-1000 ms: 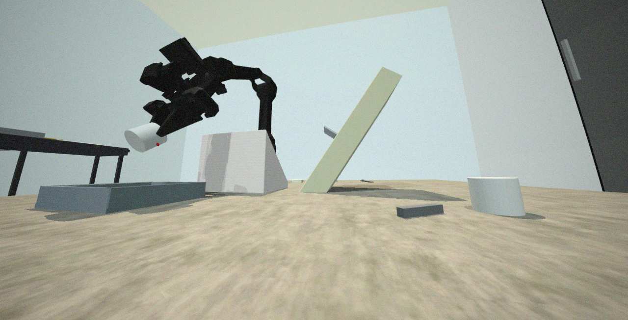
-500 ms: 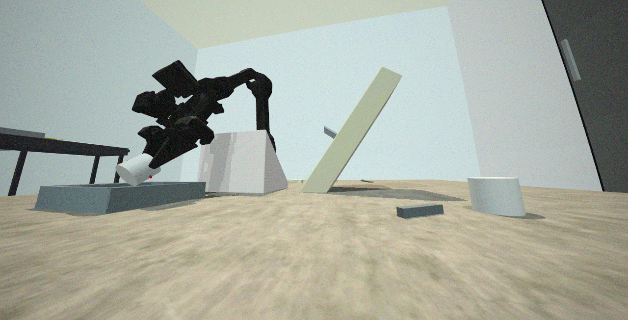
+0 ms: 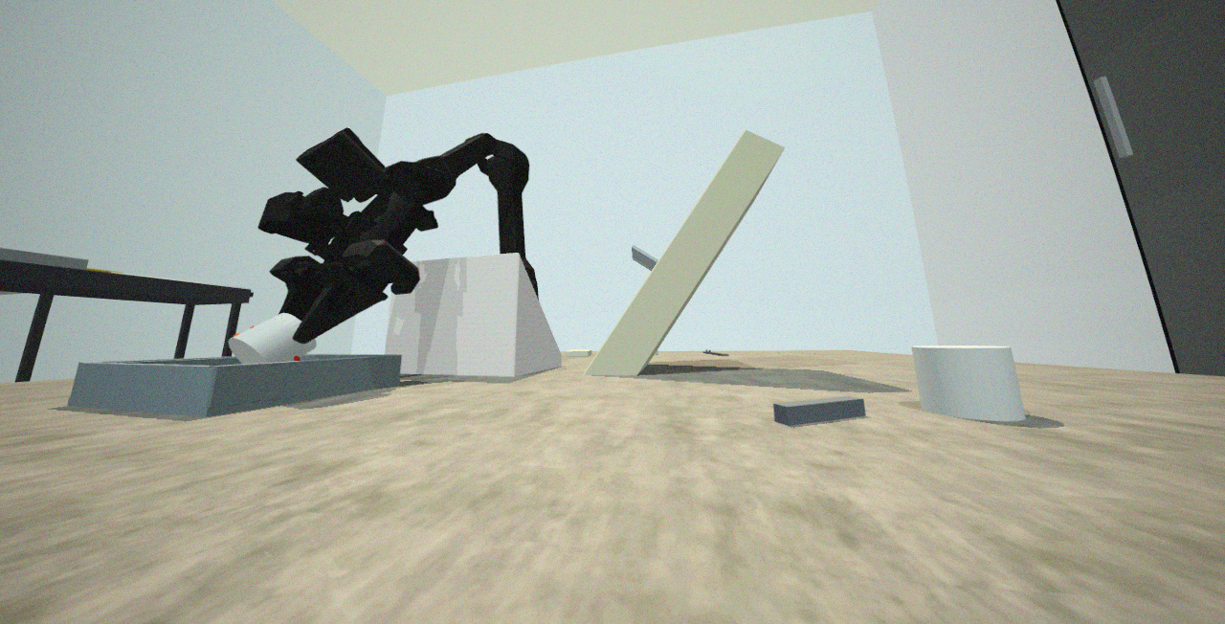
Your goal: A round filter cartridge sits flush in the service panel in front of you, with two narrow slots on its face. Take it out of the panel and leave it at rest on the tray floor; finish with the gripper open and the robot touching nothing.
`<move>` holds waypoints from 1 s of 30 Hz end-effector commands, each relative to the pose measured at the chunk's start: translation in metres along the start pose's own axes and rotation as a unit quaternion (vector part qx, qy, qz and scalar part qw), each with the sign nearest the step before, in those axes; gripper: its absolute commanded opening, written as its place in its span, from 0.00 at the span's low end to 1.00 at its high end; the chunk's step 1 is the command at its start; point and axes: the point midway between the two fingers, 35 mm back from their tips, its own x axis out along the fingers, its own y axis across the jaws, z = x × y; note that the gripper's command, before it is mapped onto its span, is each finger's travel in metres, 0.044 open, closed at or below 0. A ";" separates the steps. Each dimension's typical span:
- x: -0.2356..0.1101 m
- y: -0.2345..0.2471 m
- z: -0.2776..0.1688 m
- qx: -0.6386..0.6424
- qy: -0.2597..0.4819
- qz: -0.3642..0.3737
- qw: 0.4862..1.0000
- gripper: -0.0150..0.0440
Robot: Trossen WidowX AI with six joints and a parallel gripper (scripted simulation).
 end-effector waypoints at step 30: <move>-0.050 -0.001 0.031 -0.002 -0.005 -0.002 1.000 1.00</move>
